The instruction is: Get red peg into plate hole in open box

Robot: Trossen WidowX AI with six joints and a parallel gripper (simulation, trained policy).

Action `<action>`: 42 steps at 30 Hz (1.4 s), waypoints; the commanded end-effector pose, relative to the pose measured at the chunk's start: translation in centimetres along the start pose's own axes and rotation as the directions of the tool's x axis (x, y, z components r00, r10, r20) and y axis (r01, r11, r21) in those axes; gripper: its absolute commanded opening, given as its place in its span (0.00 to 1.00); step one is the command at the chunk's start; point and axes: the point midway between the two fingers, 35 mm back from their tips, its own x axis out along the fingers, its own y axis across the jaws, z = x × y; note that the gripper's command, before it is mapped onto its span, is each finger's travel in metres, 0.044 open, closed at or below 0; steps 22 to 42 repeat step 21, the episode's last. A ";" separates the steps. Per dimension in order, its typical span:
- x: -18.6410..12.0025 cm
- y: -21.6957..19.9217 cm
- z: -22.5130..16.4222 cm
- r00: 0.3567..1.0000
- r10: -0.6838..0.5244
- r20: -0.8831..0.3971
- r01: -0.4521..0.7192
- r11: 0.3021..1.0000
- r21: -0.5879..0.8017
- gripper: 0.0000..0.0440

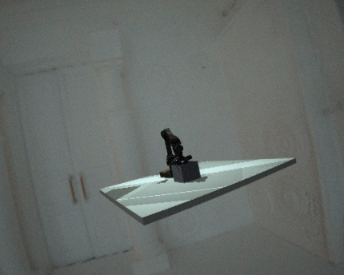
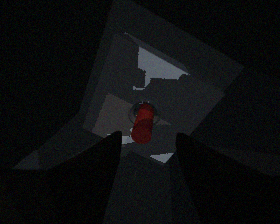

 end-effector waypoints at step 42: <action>-5.8 1.8 2.1 0.983 0.171 -0.070 -0.170 0.985 0.026 0.51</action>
